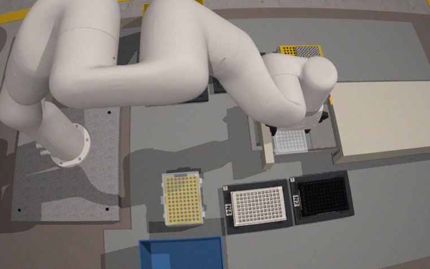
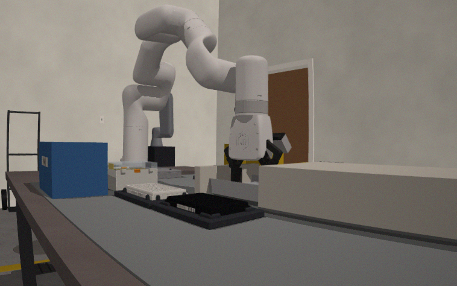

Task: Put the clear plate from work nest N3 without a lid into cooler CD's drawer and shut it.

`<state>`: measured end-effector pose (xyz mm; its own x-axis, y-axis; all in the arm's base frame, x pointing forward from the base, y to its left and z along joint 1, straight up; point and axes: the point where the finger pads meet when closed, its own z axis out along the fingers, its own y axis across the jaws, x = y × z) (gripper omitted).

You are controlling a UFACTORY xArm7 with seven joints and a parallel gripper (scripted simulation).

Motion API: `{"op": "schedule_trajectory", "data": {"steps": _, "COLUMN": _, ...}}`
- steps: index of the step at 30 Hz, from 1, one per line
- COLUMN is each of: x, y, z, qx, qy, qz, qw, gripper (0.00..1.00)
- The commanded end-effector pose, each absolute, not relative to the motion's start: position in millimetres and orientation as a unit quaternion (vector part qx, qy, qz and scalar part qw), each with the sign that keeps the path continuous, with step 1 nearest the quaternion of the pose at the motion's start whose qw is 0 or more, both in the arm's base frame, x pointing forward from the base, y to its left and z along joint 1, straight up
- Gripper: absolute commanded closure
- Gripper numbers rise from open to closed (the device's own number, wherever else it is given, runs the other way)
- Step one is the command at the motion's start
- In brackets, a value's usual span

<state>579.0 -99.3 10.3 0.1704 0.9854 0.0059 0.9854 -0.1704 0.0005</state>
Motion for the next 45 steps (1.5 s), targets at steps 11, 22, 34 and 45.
{"op": "schedule_trajectory", "data": {"steps": 11, "x": 580.8, "y": -99.6, "z": 12.7, "qx": -0.765, "qy": -0.644, "qz": -0.004, "qw": 0.0, "gripper": 0.0}}
{"op": "schedule_trajectory", "data": {"steps": 22, "x": 580.7, "y": -99.6, "z": 15.9, "qx": -0.765, "qy": -0.644, "qz": -0.004, "qw": 0.0, "gripper": 0.0}}
{"op": "schedule_trajectory", "data": {"steps": 34, "x": 580.7, "y": -99.7, "z": 32.6, "qx": -0.765, "qy": -0.644, "qz": -0.004, "qw": 0.0, "gripper": 0.0}}
{"op": "schedule_trajectory", "data": {"steps": 45, "x": 580.6, "y": -99.8, "z": 47.6, "qx": -0.765, "qy": -0.644, "qz": -0.004, "qw": 0.0, "gripper": 0.0}}
